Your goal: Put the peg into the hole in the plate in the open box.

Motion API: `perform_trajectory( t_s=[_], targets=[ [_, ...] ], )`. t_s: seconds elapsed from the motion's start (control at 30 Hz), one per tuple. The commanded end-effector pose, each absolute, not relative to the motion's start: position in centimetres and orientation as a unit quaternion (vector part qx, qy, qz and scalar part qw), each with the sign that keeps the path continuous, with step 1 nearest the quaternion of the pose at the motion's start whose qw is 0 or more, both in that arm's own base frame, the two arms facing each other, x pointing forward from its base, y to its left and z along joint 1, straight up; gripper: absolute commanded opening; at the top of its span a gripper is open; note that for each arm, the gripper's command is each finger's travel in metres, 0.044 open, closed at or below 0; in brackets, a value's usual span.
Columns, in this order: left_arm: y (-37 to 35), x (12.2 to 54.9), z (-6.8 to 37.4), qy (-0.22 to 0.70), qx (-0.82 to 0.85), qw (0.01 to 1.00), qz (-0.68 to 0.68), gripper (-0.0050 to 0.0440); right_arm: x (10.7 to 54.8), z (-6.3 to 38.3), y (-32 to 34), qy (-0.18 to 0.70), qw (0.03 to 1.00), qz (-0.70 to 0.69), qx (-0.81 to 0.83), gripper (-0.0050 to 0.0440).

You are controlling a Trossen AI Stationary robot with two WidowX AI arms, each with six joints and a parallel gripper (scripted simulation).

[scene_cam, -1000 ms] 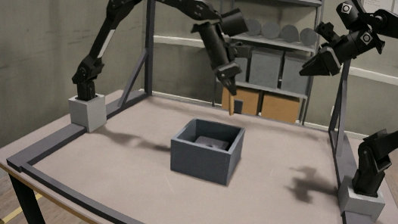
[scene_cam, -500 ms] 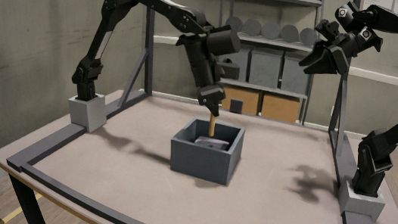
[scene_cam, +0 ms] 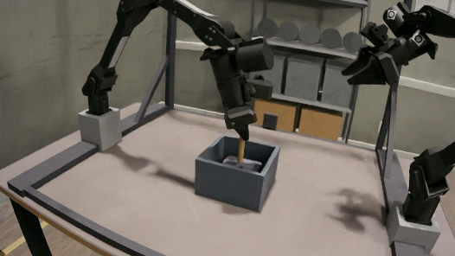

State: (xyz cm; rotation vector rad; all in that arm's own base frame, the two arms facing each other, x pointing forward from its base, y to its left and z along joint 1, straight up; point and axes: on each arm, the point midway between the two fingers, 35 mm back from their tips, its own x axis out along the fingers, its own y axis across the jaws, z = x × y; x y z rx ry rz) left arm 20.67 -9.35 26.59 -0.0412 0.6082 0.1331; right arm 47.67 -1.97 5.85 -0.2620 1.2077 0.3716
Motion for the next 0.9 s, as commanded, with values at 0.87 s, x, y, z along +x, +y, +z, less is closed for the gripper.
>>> perform_trajectory(
  t_s=[0.87],
  targets=[
    [-9.4, 20.7, 27.1, 0.294, -0.027, 0.953, 0.064, 0.0440, 48.1, 4.3, -2.1, 0.552, 0.806, 0.173, -0.126, 0.0025]
  ],
)
